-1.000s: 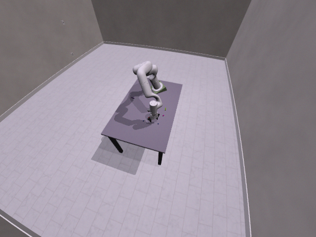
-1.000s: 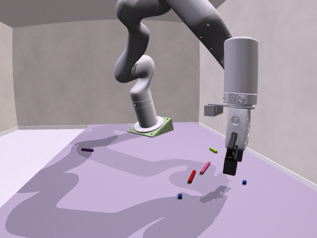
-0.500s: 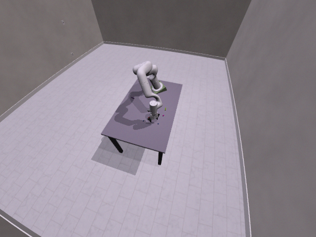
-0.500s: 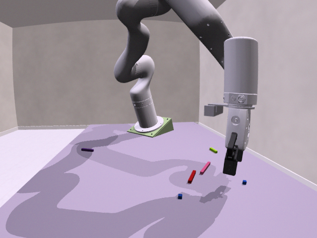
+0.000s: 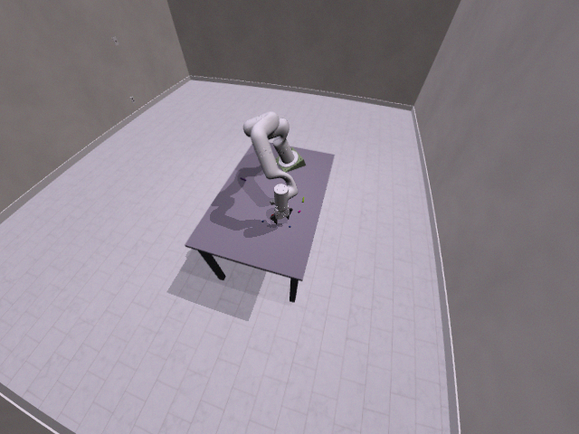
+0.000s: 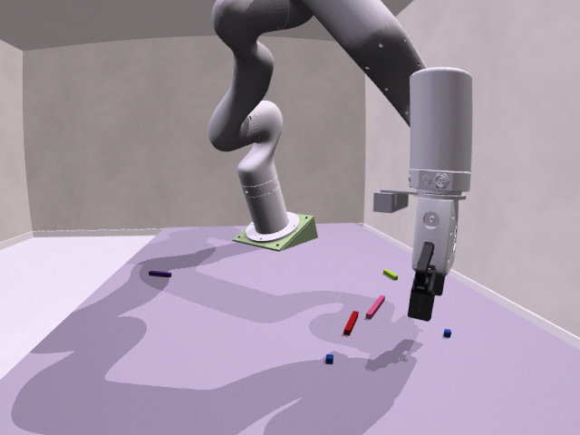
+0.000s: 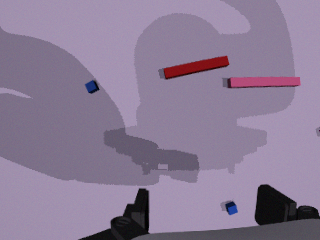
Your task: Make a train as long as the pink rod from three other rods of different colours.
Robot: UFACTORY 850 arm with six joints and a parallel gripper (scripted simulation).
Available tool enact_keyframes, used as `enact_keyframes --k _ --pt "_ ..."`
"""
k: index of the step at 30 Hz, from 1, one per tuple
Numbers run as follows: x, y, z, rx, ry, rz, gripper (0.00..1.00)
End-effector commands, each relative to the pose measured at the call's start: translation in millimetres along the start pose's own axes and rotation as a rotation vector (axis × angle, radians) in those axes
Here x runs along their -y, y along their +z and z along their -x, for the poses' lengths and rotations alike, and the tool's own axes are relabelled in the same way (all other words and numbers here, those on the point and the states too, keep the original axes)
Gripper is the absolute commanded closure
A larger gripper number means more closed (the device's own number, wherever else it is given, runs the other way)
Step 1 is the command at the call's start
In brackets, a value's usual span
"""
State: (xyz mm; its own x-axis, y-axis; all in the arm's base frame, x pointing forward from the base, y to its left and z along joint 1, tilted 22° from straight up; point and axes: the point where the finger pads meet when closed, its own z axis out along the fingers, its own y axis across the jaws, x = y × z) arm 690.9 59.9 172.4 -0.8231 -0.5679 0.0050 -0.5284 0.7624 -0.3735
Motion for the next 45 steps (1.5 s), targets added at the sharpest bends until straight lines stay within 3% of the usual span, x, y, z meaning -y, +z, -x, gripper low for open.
enact_keyframes --k 1,33,45 --pt "0 -1 1 0.002 0.000 -0.001 0.00" --pt "0 -1 0 0.002 0.010 -0.001 0.00" --pt "-31 -1 -13 0.001 0.342 -0.006 0.00"
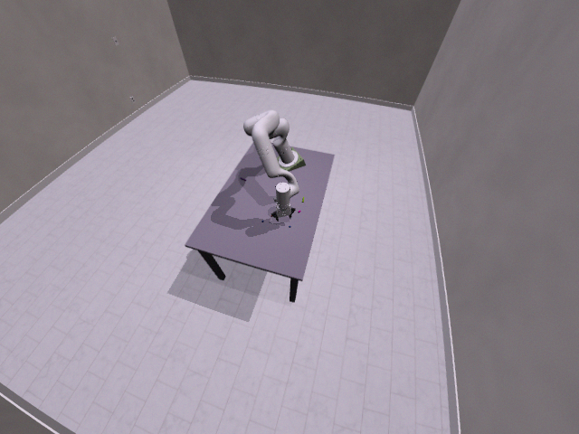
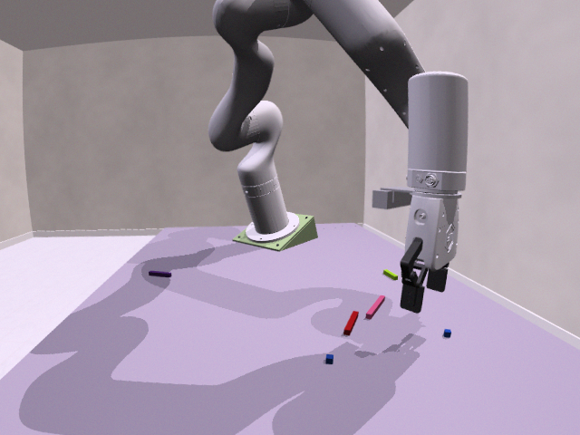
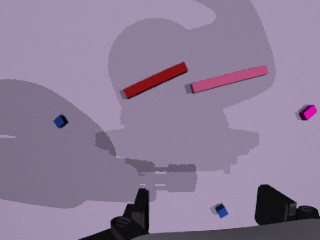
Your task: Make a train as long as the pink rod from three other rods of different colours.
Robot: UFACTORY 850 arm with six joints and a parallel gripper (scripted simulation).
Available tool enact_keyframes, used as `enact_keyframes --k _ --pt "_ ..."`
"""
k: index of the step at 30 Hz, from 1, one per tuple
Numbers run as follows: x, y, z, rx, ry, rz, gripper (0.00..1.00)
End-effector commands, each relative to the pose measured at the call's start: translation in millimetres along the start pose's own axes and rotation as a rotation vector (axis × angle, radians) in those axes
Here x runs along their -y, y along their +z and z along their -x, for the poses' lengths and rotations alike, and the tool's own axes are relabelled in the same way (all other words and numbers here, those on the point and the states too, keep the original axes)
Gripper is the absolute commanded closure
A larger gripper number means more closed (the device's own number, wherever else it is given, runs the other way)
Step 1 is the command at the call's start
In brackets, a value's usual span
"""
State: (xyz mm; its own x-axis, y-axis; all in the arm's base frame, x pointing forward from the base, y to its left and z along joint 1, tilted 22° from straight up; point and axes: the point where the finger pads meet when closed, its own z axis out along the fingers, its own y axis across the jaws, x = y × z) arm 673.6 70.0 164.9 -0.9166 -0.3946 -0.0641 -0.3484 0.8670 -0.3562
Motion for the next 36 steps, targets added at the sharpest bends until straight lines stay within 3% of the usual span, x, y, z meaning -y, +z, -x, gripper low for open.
enact_keyframes --k 1,4,36 --pt "-13 -1 -9 0.012 0.167 -0.016 0.00" --pt "-15 -1 -11 0.012 0.201 -0.016 0.00" --pt "-95 0 -89 0.017 1.257 -0.004 0.00"
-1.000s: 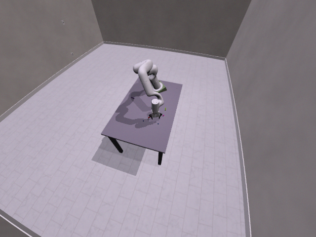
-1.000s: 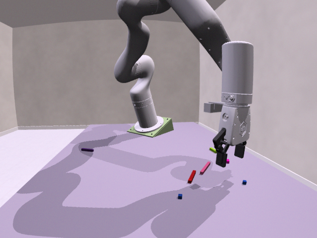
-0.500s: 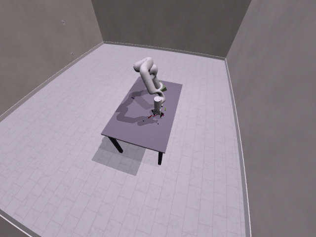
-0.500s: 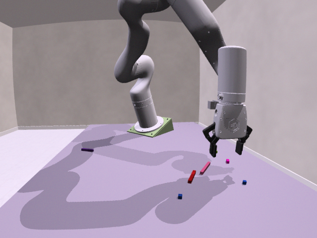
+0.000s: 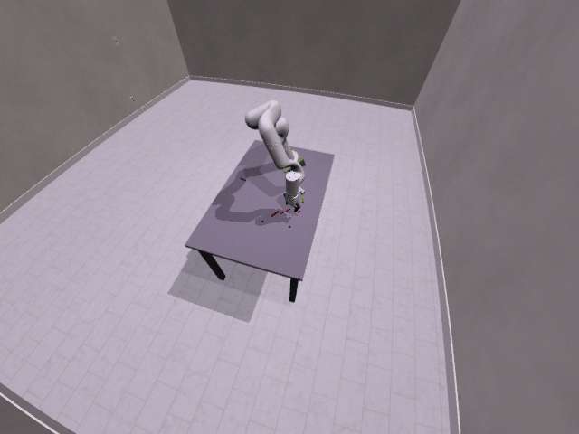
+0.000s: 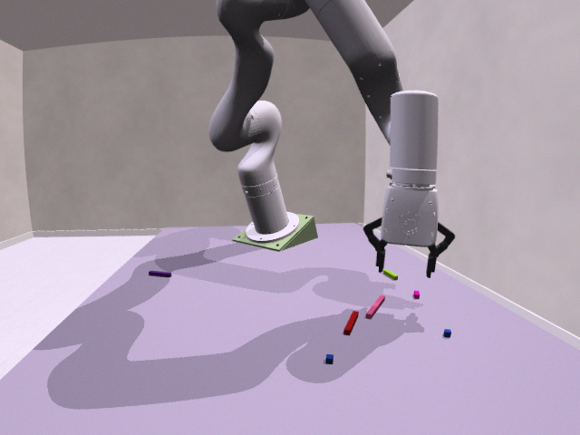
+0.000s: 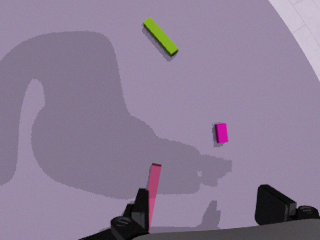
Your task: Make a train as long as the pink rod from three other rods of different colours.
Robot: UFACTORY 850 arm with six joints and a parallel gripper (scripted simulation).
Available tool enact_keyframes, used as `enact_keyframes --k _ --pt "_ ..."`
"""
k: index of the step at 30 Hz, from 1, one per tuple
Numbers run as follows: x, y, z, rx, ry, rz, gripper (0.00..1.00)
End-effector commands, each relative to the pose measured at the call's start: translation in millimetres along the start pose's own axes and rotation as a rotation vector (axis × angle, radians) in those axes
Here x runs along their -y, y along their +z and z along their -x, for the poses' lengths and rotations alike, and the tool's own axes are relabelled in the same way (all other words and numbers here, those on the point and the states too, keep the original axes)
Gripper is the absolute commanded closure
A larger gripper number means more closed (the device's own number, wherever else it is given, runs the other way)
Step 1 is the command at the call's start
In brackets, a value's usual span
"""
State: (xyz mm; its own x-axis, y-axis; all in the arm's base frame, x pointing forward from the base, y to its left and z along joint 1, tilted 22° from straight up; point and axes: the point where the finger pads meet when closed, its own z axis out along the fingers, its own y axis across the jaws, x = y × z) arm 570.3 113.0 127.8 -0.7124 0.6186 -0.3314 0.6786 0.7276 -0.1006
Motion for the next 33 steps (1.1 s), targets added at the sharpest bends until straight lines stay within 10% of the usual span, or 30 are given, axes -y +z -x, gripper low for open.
enact_keyframes --k 1,33 --pt "5 -1 -11 0.034 0.130 0.012 0.00" --pt "10 0 -22 0.032 0.236 0.014 0.00"
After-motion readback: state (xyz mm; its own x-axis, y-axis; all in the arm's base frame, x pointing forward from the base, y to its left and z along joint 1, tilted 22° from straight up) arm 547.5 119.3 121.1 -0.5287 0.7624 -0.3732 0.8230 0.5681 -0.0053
